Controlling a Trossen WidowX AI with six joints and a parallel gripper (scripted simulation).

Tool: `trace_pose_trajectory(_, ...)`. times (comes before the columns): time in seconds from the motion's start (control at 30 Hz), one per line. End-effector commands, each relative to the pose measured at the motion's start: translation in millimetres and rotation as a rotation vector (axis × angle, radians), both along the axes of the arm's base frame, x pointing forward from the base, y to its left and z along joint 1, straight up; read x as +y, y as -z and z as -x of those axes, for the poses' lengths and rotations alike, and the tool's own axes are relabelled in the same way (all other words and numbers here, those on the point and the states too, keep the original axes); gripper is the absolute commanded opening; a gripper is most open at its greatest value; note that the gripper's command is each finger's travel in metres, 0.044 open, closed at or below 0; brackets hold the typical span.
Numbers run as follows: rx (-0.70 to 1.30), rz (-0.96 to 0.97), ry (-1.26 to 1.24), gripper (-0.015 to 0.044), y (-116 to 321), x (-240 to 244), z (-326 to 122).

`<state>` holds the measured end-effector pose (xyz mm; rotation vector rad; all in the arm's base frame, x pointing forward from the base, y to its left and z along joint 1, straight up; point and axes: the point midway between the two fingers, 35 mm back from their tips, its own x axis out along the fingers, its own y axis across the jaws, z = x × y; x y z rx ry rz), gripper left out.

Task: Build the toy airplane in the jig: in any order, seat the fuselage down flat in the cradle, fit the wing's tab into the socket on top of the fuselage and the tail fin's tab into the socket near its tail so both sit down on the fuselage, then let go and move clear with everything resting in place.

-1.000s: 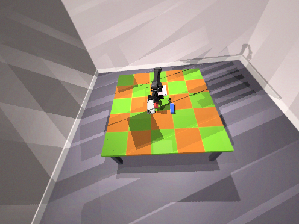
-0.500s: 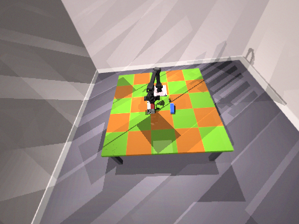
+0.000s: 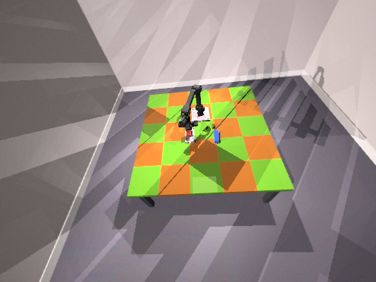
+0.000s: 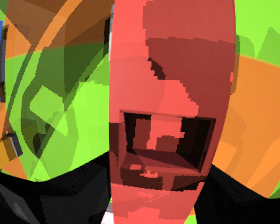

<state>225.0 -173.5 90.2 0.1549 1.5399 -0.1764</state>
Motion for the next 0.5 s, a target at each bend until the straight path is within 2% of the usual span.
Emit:
trace_pose_trajectory(0.0, 0.002, 0.004, -0.006, 0.0157, 0.5, -1.1, 0.6)
trace_pose_trajectory(0.07, 0.002, 0.004, -0.006, 0.0195, 0.6, -1.1, 0.6)
trace_pose_trajectory(0.47, 0.002, 0.004, -0.006, 0.0195, 2.9, -1.3, 0.4)
